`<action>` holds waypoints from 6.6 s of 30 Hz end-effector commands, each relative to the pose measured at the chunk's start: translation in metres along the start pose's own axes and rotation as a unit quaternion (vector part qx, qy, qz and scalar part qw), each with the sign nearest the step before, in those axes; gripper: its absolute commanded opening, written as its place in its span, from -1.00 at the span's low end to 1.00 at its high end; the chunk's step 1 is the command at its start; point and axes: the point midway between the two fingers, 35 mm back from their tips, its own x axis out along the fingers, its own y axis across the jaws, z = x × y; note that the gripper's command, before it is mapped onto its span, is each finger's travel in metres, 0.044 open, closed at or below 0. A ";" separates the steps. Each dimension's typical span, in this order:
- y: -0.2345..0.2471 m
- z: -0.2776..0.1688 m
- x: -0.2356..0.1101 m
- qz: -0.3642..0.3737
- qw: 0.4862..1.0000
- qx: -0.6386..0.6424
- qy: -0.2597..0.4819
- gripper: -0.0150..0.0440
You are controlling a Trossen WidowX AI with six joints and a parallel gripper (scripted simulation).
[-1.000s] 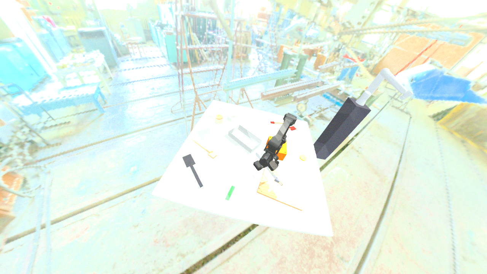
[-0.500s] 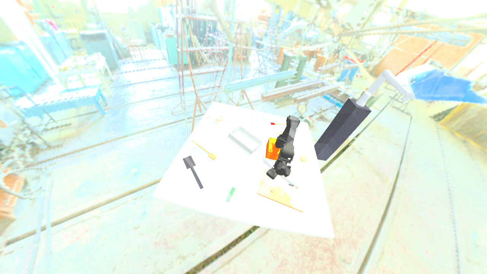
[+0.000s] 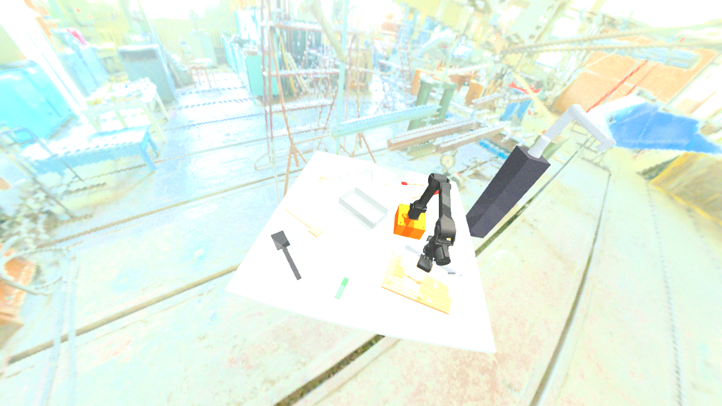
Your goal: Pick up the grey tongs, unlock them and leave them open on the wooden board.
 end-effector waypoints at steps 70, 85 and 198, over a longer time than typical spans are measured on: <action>0.017 0.008 0.015 0.036 0.822 -0.056 -0.566 -1.00; 0.017 0.008 0.015 0.036 0.822 -0.056 -0.566 -1.00; 0.017 0.045 0.080 -0.002 0.998 -0.066 -0.002 -1.00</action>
